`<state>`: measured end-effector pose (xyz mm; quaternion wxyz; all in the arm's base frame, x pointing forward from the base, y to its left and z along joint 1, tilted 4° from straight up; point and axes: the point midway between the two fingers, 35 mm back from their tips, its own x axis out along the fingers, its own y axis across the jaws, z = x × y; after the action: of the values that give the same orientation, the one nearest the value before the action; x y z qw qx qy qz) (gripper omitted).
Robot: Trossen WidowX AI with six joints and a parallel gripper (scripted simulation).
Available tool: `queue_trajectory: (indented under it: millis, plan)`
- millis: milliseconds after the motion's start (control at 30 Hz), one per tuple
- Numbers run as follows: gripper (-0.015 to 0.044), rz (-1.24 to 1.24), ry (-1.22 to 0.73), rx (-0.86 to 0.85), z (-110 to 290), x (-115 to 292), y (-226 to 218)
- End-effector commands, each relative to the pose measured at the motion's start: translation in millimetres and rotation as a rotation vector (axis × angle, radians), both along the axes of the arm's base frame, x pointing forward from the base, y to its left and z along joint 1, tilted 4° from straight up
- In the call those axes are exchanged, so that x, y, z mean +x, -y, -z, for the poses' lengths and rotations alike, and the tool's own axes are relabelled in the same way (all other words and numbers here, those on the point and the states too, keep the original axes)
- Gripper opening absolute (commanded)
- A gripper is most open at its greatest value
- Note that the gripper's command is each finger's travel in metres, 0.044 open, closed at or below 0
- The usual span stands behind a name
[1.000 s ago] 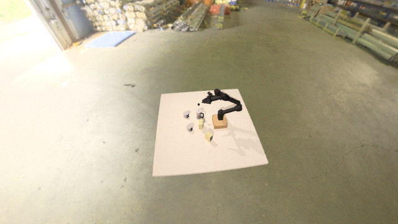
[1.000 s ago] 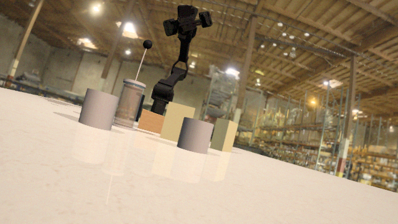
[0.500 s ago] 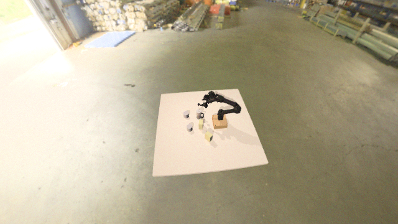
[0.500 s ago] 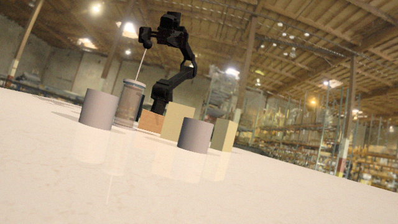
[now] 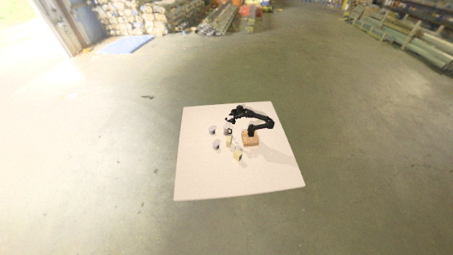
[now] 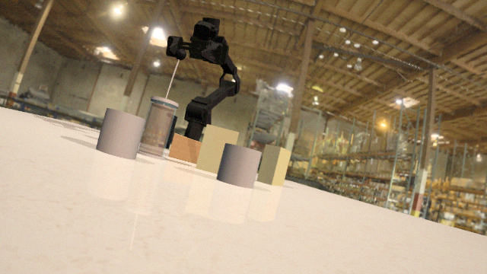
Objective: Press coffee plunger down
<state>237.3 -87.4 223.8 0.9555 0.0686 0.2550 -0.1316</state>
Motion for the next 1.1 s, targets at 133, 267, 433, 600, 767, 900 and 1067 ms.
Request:
queue_trajectory:
  millis: [133, 267, 433, 600, 767, 900, 1067]
  plan:
    - [0.044, 0.004, -0.004, 0.002, 7.7, 10.5, 3.5]
    - [0.044, 0.004, -0.004, 0.002, 10.9, 15.7, 4.6]
    - [0.044, 0.004, -0.003, 0.001, 15.2, 21.9, 5.9]
    - [0.0387, 0.003, -0.003, 0.001, 16.5, 23.7, 6.2]
    - [0.0256, 0.003, -0.003, 0.001, 16.5, 23.7, 6.2]
    - [0.0151, 0.003, -0.003, 0.001, 16.5, 23.7, 6.2]
    - [0.0117, 0.003, -0.003, 0.001, 16.5, 23.7, 6.2]
